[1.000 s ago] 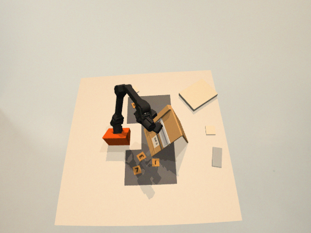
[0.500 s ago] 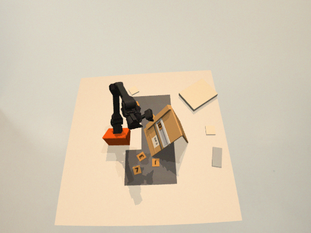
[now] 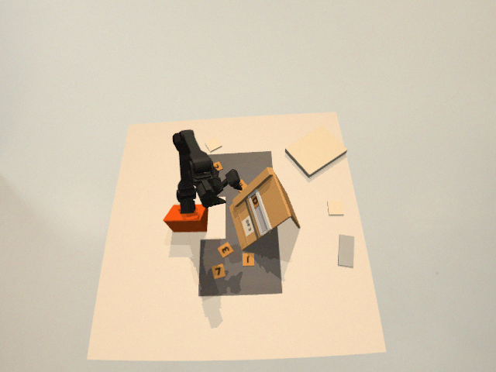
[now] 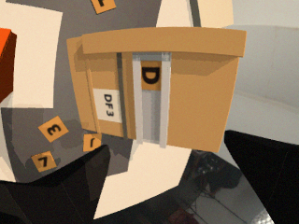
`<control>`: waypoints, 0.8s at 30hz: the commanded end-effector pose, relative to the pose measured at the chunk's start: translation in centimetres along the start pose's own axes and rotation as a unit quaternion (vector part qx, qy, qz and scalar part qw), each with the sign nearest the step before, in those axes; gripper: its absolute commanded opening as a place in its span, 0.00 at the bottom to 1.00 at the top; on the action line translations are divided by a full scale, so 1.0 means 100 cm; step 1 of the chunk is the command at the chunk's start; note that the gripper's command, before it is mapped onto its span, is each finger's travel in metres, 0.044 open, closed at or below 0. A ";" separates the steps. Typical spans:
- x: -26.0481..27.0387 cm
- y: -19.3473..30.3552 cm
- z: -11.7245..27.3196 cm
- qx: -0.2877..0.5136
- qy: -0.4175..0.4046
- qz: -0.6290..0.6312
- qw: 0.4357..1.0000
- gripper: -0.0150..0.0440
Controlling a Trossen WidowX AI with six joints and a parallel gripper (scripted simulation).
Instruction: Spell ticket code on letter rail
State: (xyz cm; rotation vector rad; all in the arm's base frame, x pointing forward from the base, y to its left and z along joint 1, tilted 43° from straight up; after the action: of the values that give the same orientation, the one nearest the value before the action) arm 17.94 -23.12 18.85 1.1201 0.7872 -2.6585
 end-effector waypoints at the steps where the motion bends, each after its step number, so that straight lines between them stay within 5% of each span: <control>1: -0.001 0.000 0.000 0.001 0.000 -0.001 1.000 0.91; 3: -0.002 0.000 -0.002 0.004 -0.005 -0.008 1.000 0.83; 24: -0.029 0.001 -0.025 0.103 -0.058 -0.142 0.983 0.83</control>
State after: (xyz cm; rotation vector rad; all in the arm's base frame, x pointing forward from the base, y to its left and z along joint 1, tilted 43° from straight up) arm 21.16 -22.14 19.26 0.9515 0.7281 -3.0215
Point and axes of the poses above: the point midway between the two fingers, 35 mm back from their tips, its own z axis back along the fingers, its own x axis across the jaws, y = z × x, the point moved 5 cm from there along z, back along the fingers, and after that the axes turned 8 degrees about z, right-handed, at the moved point
